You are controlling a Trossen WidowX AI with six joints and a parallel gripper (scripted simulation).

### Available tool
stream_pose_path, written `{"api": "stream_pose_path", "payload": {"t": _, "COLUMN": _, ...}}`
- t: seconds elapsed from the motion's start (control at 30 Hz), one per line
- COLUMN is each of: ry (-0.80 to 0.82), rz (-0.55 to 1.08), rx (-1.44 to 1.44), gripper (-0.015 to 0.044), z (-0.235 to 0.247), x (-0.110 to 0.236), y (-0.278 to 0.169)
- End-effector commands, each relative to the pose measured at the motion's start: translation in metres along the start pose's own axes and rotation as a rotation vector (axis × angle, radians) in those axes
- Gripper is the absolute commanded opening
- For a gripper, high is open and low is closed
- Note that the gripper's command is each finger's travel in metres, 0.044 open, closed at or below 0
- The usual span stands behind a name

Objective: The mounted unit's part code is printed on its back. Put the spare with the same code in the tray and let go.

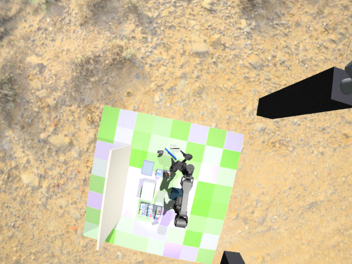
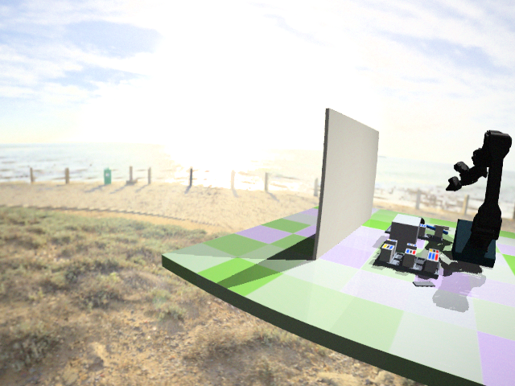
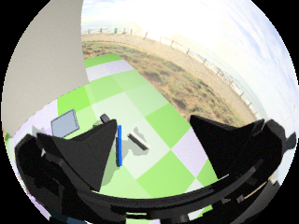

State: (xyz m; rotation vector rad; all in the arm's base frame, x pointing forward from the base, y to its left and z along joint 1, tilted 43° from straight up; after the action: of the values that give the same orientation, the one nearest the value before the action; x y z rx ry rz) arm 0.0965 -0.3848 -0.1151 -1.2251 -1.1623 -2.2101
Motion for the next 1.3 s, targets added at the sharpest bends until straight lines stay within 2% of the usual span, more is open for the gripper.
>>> {"api": "stream_pose_path", "payload": {"t": 0.0, "ry": 0.106, "rz": 0.060, "rx": 0.074, "gripper": 0.0440, "z": 0.049, "x": -0.008, "y": 0.050}}
{"api": "stream_pose_path", "payload": {"t": 0.2, "ry": 0.224, "rz": 0.142, "rx": 0.202, "gripper": 0.0440, "z": 0.122, "x": -0.014, "y": 0.097}}
{"api": "stream_pose_path", "payload": {"t": 0.43, "ry": 0.338, "rz": 0.248, "rx": 0.324, "gripper": 0.0440, "z": 0.207, "x": -0.013, "y": 0.128}}
{"api": "stream_pose_path", "payload": {"t": 0.6, "ry": 0.389, "rz": 0.314, "rx": 0.352, "gripper": 0.0440, "z": 0.247, "x": -0.008, "y": 0.136}}
{"api": "stream_pose_path", "payload": {"t": 1.0, "ry": 0.549, "rz": 0.696, "rx": 0.399, "gripper": 0.0440, "z": 0.419, "x": 0.055, "y": 0.128}}
{"api": "stream_pose_path", "payload": {"t": 1.27, "ry": 0.553, "rz": 0.719, "rx": 0.401, "gripper": 0.0440, "z": 0.428, "x": 0.061, "y": 0.126}}
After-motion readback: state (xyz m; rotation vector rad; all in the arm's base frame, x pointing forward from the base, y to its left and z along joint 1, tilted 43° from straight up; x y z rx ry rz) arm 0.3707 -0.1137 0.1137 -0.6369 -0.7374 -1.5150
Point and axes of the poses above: the point midway between the two fingers, 35 mm back from their tips, its own x axis back along the fingers, its own z axis across the jaws, y = z × x, the point moved 1 cm from there along x, back along the fingers, and after that the axes turned 3 degrees about x, right-handed, at the moved point
